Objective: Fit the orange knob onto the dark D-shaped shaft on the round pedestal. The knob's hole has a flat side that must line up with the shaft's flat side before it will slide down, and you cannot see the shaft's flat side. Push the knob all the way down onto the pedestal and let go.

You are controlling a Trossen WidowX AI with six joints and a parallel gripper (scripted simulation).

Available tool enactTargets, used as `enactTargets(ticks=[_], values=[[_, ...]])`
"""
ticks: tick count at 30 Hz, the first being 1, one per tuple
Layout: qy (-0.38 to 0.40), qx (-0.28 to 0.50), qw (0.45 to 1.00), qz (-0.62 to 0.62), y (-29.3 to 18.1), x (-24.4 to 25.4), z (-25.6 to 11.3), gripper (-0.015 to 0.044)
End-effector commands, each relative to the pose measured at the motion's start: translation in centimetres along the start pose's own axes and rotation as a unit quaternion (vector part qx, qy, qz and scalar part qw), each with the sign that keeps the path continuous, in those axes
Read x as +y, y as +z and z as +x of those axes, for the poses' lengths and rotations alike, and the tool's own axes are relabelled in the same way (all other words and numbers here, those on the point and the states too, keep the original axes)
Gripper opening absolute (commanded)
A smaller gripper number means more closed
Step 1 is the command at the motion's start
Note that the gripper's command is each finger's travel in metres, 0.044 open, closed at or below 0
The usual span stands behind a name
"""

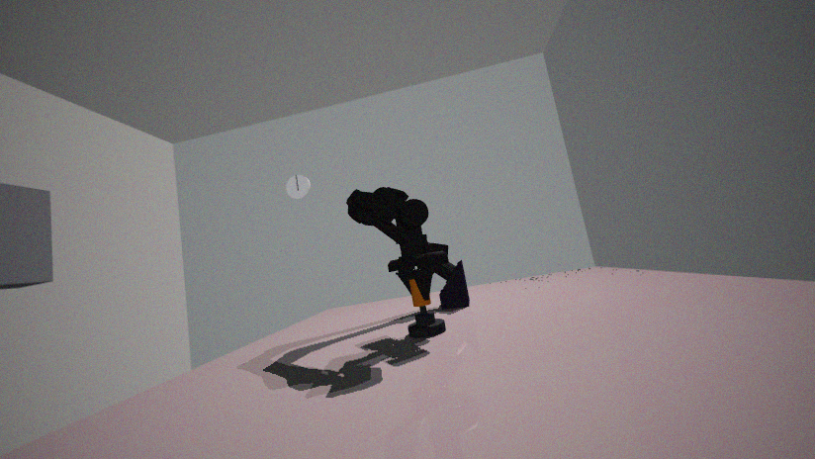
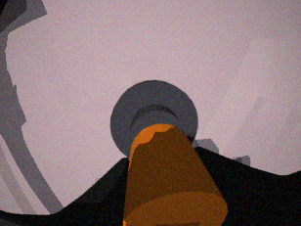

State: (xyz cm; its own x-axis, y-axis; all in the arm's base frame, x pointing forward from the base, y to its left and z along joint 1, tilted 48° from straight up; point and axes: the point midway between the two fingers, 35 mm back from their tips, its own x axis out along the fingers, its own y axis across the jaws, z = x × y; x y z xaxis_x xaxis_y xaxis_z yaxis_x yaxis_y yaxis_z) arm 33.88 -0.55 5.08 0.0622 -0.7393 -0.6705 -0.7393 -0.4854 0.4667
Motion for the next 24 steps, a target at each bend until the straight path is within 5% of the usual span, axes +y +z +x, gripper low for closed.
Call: enactTargets(ticks=[1,24], values=[[-0.001,0.000,1.000,-0.004,0.05,-0.13,0.10,0.0000],[-0.001,0.000,1.000,-0.004,-0.07,0.03,-0.10,0.0000]])
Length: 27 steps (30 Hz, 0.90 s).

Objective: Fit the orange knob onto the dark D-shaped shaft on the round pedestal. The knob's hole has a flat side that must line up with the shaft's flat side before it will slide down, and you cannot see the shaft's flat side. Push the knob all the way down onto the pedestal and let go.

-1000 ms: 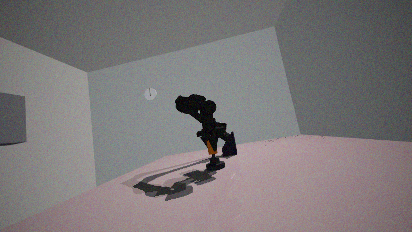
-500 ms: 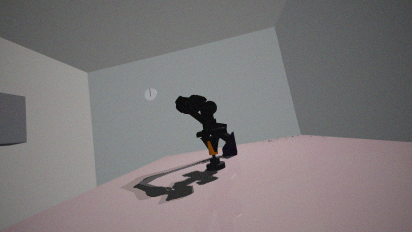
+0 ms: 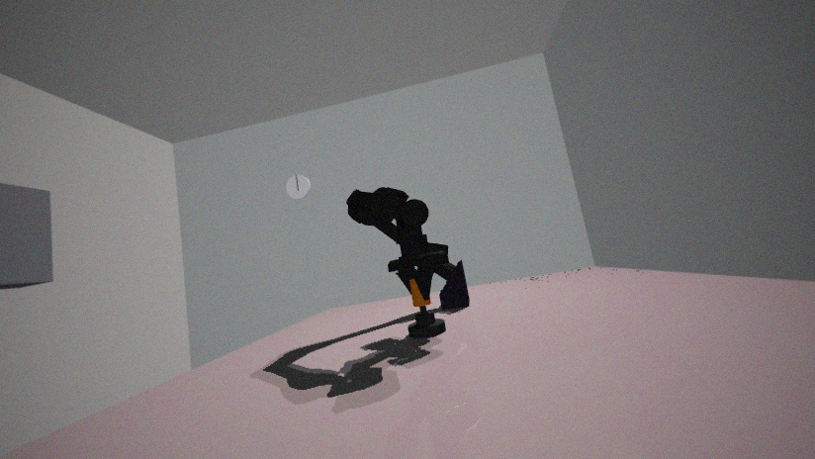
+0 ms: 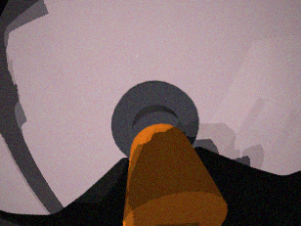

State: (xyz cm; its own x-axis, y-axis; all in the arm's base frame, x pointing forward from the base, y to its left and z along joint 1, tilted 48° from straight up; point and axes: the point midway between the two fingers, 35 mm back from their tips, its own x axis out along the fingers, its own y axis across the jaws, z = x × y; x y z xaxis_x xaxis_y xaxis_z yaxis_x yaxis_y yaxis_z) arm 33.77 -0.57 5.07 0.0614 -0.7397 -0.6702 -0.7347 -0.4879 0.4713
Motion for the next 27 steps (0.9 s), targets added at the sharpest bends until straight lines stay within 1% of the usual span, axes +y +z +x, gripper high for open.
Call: enactTargets(ticks=[1,27], values=[[-0.001,0.000,1.000,-0.001,-0.13,-0.07,-0.11,0.0000],[-0.001,0.000,1.000,-0.001,0.01,0.08,0.29,0.0000]])
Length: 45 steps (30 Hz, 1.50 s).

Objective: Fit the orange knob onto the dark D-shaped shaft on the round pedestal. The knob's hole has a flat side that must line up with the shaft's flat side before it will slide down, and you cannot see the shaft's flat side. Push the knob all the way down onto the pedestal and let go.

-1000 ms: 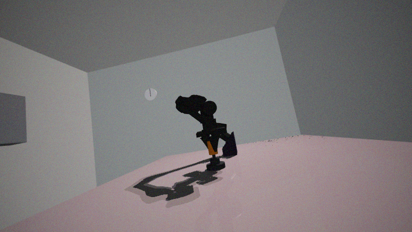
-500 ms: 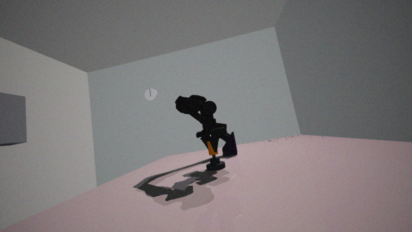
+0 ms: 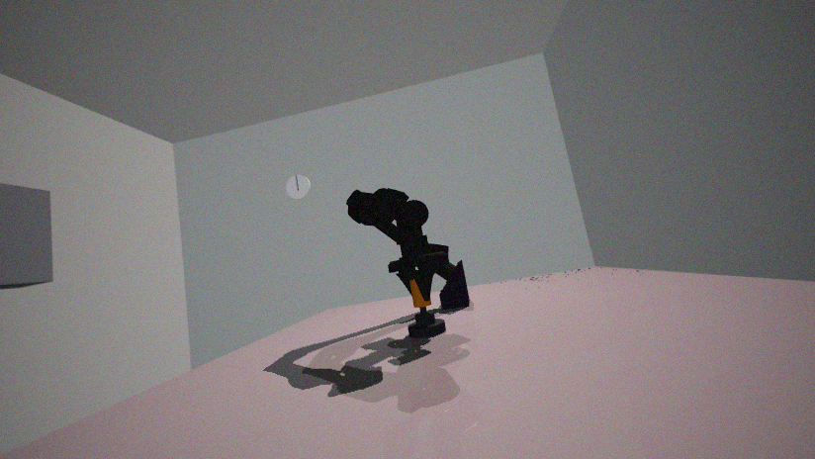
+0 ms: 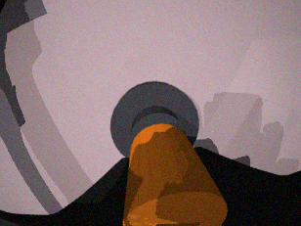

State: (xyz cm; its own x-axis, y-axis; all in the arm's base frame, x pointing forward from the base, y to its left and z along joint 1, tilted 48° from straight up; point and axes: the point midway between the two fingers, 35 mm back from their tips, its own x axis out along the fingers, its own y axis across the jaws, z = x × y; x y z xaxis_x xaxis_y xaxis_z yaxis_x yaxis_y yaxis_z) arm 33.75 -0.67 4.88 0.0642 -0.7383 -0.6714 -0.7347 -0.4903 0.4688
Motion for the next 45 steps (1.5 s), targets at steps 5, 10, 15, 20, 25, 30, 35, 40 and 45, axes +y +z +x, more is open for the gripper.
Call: enactTargets(ticks=[5,10,15,20,25,30,35,40,45], values=[[0.001,0.000,1.000,-0.001,-0.07,0.10,-0.06,0.0000],[0.001,0.000,1.000,-0.005,-0.12,0.08,-0.39,0.0000],[0.001,0.000,0.996,-0.085,-0.19,-0.03,-0.38,0.0000],[0.001,0.000,0.994,-0.105,-0.17,-0.19,-0.18,0.0000],[0.001,0.000,0.994,-0.105,-0.07,-0.15,-0.11,0.0000],[0.001,0.000,0.994,-0.105,0.01,-0.02,-0.10,0.0000],[0.001,0.000,0.994,-0.105,-0.05,0.08,-0.21,0.0000],[0.001,0.000,0.994,-0.105,-0.15,0.10,-0.30,0.0000],[0.001,0.000,0.994,-0.105,-0.22,0.01,-0.33,0.0000]])
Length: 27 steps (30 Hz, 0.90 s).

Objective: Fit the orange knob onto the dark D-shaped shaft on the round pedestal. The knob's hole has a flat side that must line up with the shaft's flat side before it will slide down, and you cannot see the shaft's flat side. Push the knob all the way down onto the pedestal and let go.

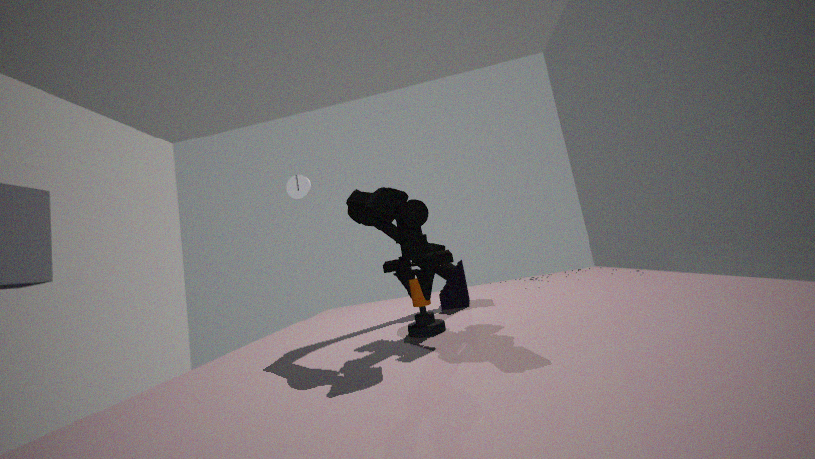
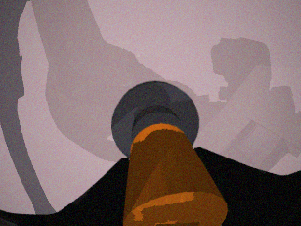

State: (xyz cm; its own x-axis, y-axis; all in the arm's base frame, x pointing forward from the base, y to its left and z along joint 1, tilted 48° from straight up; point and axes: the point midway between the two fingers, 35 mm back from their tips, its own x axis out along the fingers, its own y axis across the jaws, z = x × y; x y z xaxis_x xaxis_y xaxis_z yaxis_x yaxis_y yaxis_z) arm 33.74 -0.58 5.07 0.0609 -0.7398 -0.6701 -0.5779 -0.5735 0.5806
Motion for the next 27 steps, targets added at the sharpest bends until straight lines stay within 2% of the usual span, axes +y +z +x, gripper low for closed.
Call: enactTargets(ticks=[1,27], values=[[-0.001,0.001,1.000,0.000,-0.17,-0.02,-0.13,0.0000],[-0.001,0.001,1.000,0.000,0.10,-0.01,0.37,0.0000]])
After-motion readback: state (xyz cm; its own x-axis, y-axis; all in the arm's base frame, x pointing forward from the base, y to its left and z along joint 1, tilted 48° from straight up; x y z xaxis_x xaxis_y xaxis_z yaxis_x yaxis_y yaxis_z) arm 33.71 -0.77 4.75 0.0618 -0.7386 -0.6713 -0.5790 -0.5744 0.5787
